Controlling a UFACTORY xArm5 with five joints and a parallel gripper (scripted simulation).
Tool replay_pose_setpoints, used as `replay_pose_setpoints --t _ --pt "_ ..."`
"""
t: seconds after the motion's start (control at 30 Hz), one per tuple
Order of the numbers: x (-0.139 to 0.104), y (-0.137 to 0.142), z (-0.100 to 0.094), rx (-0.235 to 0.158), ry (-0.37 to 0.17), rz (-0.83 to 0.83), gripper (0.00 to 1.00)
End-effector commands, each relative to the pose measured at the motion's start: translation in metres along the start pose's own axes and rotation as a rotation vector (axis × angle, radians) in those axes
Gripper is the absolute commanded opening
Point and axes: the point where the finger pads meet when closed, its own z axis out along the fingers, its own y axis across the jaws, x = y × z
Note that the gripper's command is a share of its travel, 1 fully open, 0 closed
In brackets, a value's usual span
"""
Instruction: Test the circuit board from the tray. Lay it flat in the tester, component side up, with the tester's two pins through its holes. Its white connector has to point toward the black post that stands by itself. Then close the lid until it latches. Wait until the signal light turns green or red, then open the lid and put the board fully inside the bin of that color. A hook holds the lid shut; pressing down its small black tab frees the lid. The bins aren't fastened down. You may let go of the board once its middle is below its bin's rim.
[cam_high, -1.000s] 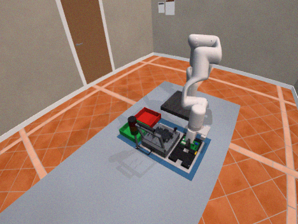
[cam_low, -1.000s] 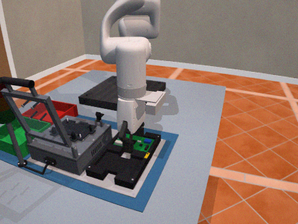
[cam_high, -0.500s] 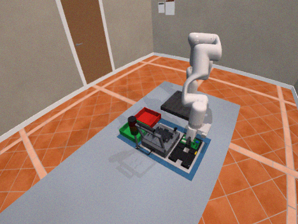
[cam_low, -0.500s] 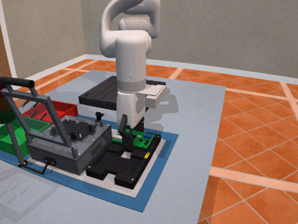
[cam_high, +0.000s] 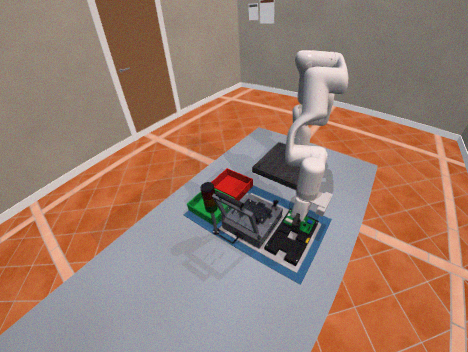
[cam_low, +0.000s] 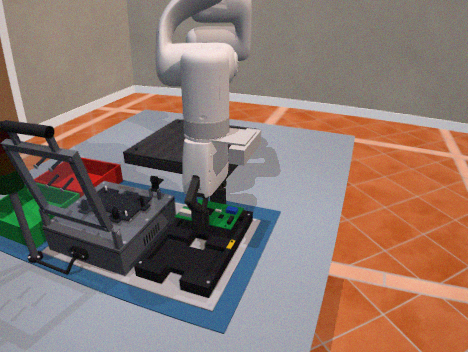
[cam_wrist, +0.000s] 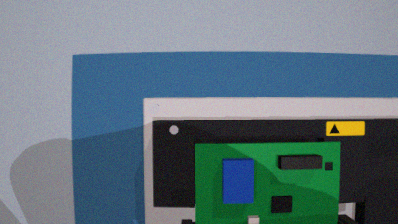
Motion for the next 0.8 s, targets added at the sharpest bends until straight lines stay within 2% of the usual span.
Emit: replay_pose_setpoints --t 0.0,0.17,0.43,0.77 --pt "0.001 0.001 -0.003 -0.004 0.002 0.000 0.79" --pt "0.001 0.001 -0.016 -0.004 0.002 0.000 0.79" --pt "0.001 0.001 -0.053 -0.004 0.002 0.000 0.79" --pt "0.001 0.001 -0.071 -0.004 0.002 0.000 0.79"
